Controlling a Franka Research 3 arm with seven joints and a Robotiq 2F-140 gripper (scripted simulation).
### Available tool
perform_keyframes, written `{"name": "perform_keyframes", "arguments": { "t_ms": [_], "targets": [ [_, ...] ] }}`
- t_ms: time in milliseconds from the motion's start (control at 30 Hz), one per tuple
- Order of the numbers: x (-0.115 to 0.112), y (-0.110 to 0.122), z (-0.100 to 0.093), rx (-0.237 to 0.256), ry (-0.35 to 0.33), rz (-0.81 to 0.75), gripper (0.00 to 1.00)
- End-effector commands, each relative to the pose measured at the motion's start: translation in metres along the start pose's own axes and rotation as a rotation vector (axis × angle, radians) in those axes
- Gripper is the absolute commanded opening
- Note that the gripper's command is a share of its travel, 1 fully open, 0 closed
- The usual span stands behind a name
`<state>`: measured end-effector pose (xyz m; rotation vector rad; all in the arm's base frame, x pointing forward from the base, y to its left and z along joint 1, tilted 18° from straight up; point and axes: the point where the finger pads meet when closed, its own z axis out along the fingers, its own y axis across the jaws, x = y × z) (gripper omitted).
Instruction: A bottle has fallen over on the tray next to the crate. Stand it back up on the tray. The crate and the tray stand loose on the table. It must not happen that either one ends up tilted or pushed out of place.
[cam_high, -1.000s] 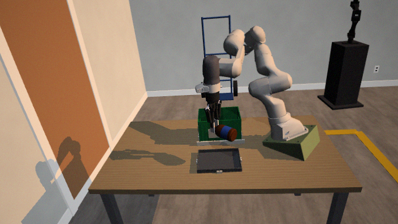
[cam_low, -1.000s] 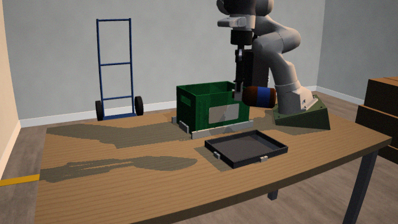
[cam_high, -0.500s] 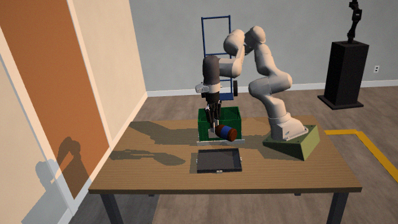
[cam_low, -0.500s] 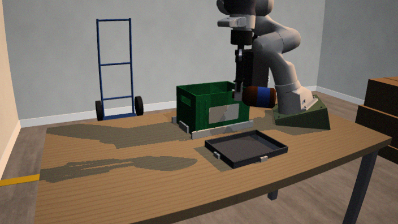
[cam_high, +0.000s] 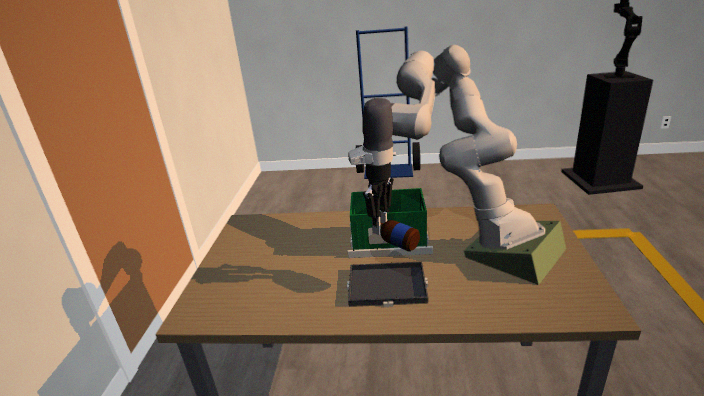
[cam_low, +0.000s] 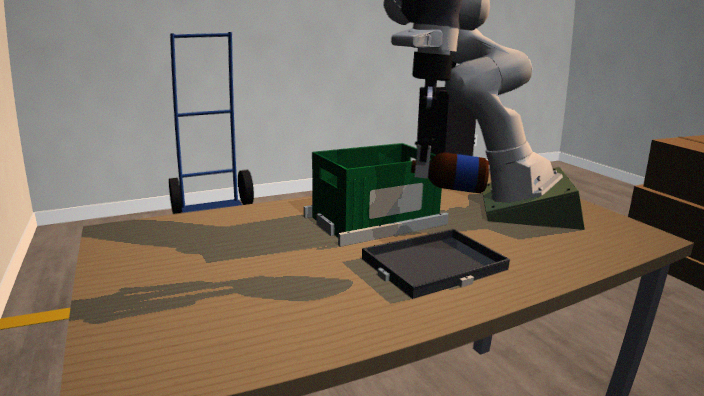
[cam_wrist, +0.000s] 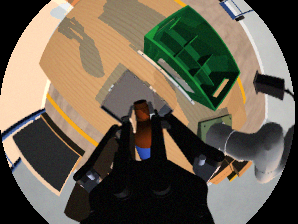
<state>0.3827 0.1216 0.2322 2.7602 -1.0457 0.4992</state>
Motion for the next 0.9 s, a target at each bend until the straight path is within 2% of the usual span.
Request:
{"name": "perform_keyframes", "arguments": {
  "t_ms": [0,467,867],
  "targets": [
    [0.0015,-0.0002,-0.0006,0.000,0.019,0.017,0.00],
    [-0.0002,-0.0004,-0.0012,0.001,0.110,0.017,0.00],
    [-0.0005,-0.0005,-0.0014,0.002,0.131,0.017,0.00]
  ]
}}
